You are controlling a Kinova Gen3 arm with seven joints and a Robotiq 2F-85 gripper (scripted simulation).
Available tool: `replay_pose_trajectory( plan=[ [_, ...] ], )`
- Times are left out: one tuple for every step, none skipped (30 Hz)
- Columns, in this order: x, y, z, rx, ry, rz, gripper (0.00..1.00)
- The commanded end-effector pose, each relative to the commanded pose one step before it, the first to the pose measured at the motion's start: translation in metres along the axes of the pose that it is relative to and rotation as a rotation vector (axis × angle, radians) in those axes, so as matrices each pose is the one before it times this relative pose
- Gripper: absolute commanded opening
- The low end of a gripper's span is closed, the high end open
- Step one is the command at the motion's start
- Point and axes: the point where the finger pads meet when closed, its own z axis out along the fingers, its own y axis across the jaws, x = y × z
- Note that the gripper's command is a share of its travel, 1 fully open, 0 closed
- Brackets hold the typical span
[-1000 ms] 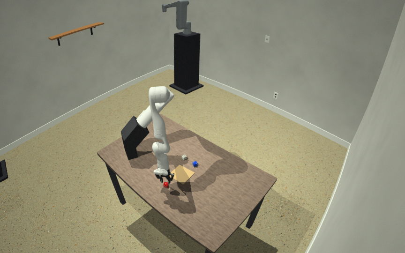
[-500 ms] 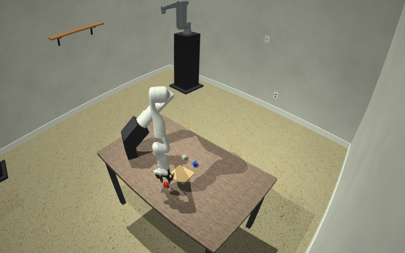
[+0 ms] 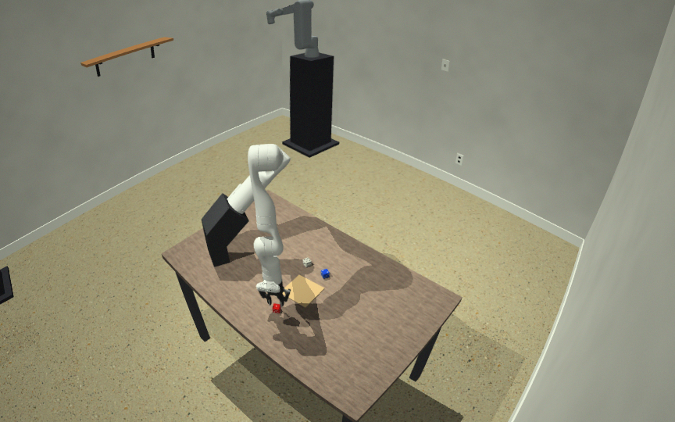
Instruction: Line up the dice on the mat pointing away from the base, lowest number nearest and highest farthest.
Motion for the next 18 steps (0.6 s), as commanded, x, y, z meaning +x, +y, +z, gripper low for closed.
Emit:
replay_pose_trajectory(
  plan=[
    [0.00223, 0.00379, -0.00092, -0.00376, 0.00363, -0.00566, 0.46],
    [0.00000, 0.00000, 0.00000, 0.00000, 0.00000, 0.00000, 0.46],
    [0.00000, 0.00000, 0.00000, 0.00000, 0.00000, 0.00000, 0.46],
    [0.00000, 0.00000, 0.00000, 0.00000, 0.00000, 0.00000, 0.46],
    [0.00001, 0.00000, 0.00002, 0.00001, 0.00002, 0.00000, 0.46],
    [0.00005, -0.00002, 0.00015, 0.00005, 0.00016, -0.00001, 0.46],
    [0.00014, -0.00006, 0.00037, 0.00013, 0.00043, -0.00004, 0.46],
    [0.00027, -0.00012, 0.00066, 0.00022, 0.00082, -0.00010, 0.46],
    [0.00043, -0.00020, 0.00098, 0.00031, 0.00133, -0.00021, 0.46],
    [0.00057, -0.00021, 0.00119, 0.00043, 0.00165, -0.00012, 0.46],
    [0.00000, 0.00000, 0.00000, 0.00000, 0.00000, 0.00000, 0.46],
    [0.00000, 0.00000, 0.00000, 0.00000, 0.00000, 0.00000, 0.46],
    [0.00013, -0.00013, 0.00074, -0.00019, 0.00038, -0.00044, 0.46],
    [0.00009, 0.00018, 0.00156, 0.00038, -0.00016, 0.00076, 0.46],
    [0.00024, 0.00000, 0.00146, 0.00013, 0.00033, 0.00015, 0.46],
    [0.00009, -0.00001, 0.00161, 0.00001, 0.00017, 0.00000, 0.46],
    [-0.00002, 0.00002, 0.00180, -0.00003, 0.00001, 0.00000, 0.46],
    [-0.00001, 0.00001, 0.00198, -0.00002, 0.00001, -0.00001, 0.46]
  ],
)
